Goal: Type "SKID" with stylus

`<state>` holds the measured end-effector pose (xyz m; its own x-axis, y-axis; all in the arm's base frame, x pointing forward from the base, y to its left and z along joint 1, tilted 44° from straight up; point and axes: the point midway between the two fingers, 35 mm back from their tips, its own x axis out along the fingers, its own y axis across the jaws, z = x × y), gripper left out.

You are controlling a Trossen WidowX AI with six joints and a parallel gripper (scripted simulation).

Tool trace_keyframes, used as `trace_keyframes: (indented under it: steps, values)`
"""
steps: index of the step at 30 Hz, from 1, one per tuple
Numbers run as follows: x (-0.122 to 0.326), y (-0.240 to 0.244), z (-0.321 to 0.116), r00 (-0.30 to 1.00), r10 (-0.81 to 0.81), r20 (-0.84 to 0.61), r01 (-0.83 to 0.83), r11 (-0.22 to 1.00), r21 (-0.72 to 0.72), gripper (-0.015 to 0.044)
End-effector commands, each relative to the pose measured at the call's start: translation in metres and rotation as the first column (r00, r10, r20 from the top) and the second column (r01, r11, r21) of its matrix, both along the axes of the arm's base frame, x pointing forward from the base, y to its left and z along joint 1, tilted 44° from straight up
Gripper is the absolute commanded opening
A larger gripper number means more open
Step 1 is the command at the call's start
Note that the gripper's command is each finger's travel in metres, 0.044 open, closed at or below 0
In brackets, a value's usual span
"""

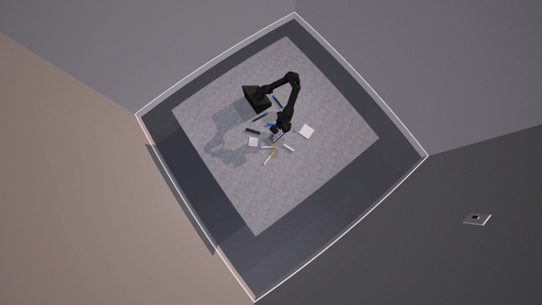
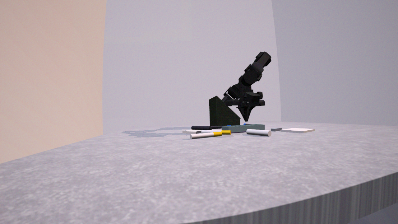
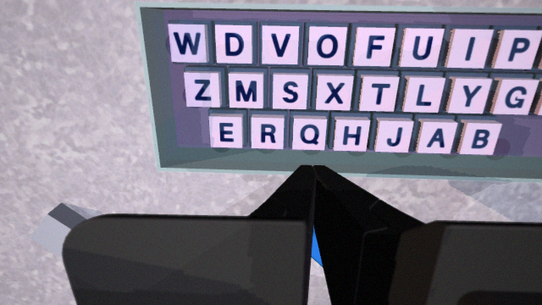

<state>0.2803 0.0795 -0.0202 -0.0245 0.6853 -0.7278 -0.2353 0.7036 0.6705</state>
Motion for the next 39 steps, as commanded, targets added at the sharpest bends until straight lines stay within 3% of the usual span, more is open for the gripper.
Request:
trace_keyframes:
  steps: [1,7,13,23,27,31,39]
  values:
    - [-0.004,0.003,0.002,1.0,-0.01,-0.012,0.01,1.0,0.004,0.0]
    - [-0.003,0.001,0.003,1.0,-0.01,-0.012,0.01,1.0,0.003,0.0]
    - [-0.002,-0.039,0.045,1.0,-0.01,-0.012,0.01,1.0,0.0,0.0]
    - [-0.001,-0.036,0.041,1.0,-0.015,-0.01,0.015,1.0,0.004,0.0]
    - [-0.001,-0.036,0.041,1.0,-0.015,-0.01,0.015,1.0,0.003,0.0105]
    - [-0.001,-0.036,0.041,1.0,-0.015,-0.01,0.015,1.0,0.004,0.0]
    - [-0.001,-0.036,0.041,1.0,-0.015,-0.01,0.015,1.0,0.004,0.0]
